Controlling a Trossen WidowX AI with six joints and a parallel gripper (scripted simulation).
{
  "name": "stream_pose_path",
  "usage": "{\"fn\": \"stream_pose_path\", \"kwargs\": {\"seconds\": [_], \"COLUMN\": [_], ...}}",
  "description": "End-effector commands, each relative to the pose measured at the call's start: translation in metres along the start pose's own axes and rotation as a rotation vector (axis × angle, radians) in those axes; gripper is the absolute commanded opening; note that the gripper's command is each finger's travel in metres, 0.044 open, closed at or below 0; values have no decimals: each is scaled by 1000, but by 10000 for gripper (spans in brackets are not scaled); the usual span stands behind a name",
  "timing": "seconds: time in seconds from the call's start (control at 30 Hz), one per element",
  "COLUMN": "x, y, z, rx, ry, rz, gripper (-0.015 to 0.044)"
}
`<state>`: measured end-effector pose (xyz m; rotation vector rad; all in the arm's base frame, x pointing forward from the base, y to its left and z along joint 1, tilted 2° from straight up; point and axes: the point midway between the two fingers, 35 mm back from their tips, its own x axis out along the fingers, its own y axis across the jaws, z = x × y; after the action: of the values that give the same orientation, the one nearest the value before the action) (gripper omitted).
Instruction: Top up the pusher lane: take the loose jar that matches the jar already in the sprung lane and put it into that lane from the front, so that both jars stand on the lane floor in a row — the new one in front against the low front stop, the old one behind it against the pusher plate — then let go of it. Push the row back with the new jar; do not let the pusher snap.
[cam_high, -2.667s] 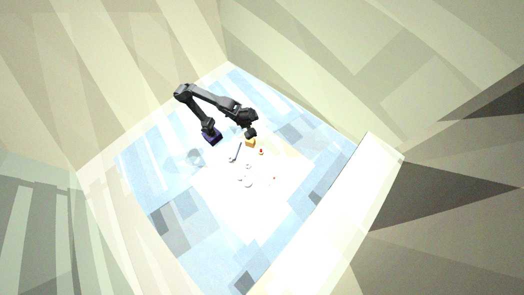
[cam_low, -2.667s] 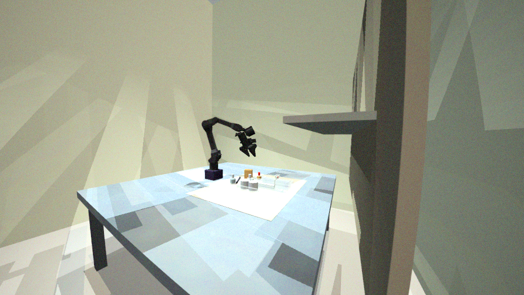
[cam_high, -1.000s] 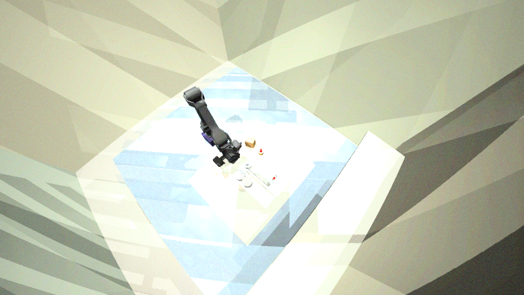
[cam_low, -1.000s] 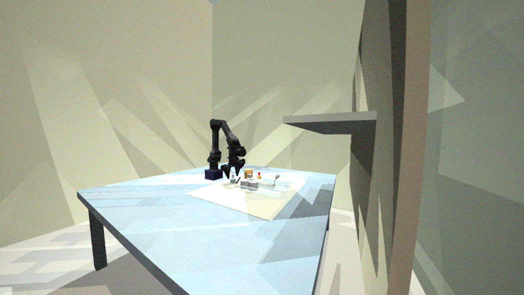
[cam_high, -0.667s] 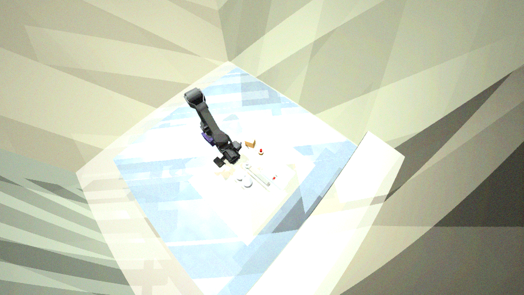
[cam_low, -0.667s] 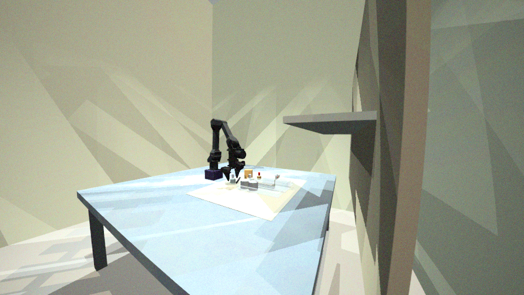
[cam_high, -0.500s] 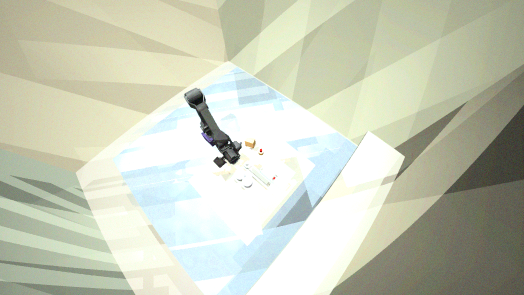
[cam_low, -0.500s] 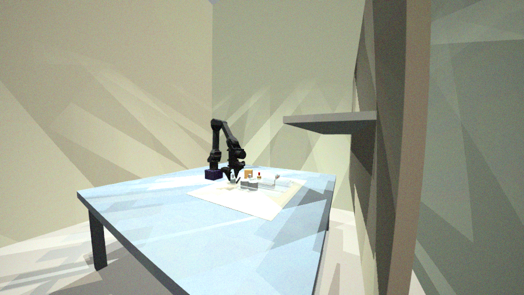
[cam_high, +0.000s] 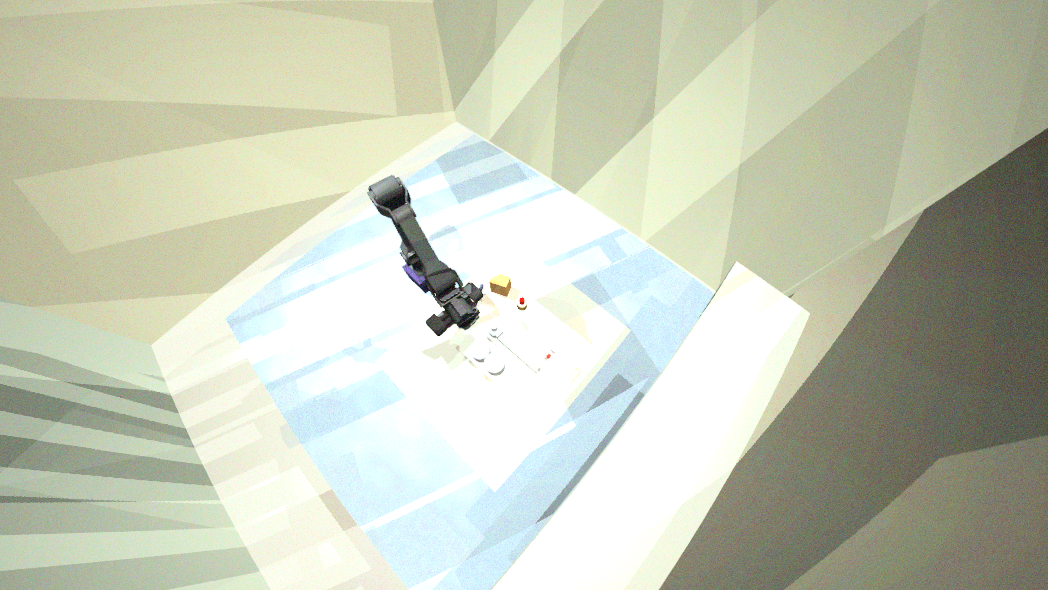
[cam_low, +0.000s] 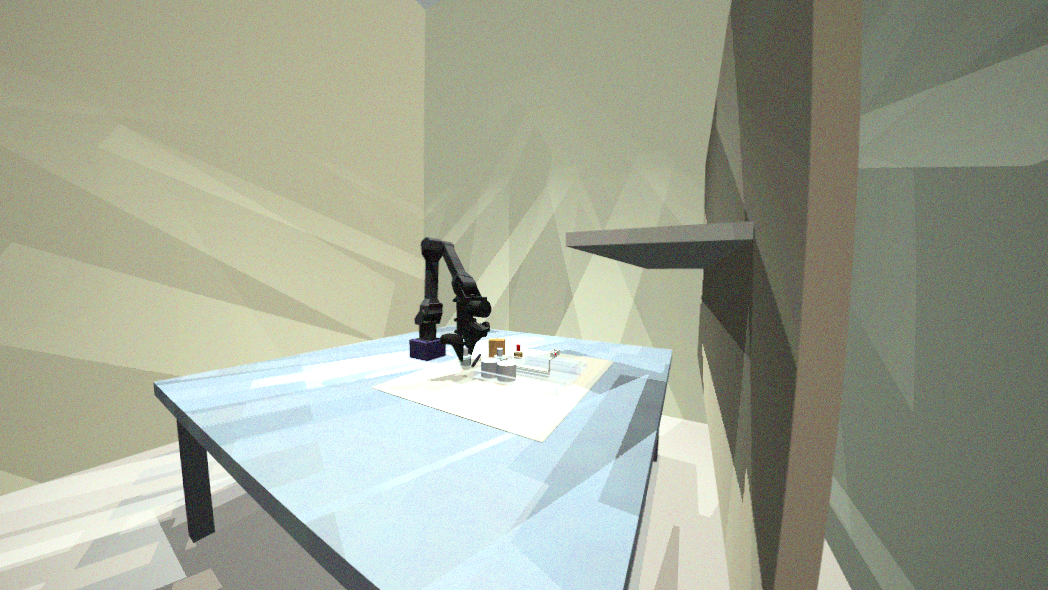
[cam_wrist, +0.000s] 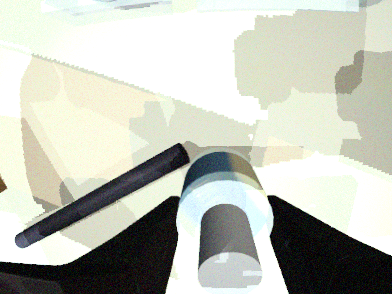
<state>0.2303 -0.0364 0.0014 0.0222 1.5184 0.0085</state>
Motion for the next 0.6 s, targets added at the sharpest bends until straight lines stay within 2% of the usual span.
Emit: {"fn": "stream_pose_path", "kwargs": {"seconds": [0.0, 0.57], "x": [-14, -103], "y": [-4, -3], "z": [6, 5], "rx": [0, -7], "ry": [-24, 13], "rz": [1, -1], "gripper": [0, 0]}}
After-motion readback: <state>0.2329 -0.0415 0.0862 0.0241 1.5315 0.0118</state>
